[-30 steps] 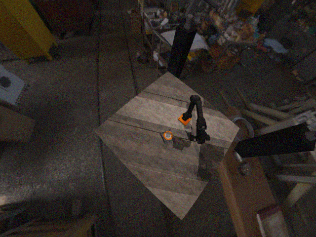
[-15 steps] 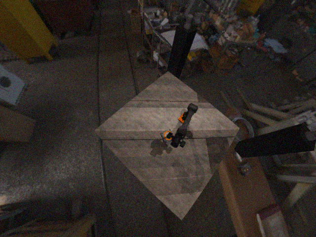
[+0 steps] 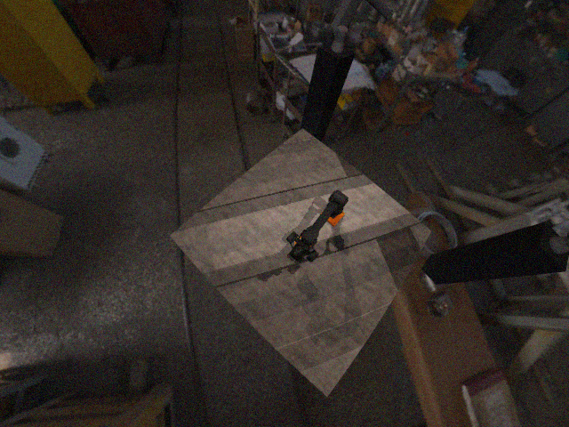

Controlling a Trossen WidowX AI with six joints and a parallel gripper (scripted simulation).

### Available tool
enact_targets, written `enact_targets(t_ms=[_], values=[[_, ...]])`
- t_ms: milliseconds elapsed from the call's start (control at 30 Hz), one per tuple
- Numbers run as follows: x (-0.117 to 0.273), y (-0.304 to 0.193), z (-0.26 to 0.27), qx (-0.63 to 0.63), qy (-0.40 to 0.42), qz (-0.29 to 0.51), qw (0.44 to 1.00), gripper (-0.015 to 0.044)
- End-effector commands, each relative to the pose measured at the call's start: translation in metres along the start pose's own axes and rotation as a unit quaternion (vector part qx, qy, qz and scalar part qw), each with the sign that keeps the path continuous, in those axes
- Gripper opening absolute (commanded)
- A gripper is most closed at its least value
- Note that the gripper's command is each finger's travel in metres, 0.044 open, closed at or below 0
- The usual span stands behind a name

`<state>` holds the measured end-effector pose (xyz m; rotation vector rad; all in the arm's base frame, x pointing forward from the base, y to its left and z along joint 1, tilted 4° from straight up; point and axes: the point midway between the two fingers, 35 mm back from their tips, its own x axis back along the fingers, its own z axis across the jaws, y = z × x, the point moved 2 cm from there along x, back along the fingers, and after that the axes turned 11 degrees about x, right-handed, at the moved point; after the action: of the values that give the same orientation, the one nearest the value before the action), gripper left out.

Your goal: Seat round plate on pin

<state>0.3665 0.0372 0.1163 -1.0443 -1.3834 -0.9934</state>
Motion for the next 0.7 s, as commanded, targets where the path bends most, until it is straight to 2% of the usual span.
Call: enact_targets(t_ms=[0, 167, 667], values=[[-0.021, -0.003, -0.002, 0.002, 0.000, 0.012, 1.000, 0.0000], [-0.042, -0.004, -0.002, 0.002, 0.000, 0.012, 1.000, 0.0000], [-0.043, -0.007, -0.019, 0.002, -0.001, 0.012, 1.000, 0.0000]])
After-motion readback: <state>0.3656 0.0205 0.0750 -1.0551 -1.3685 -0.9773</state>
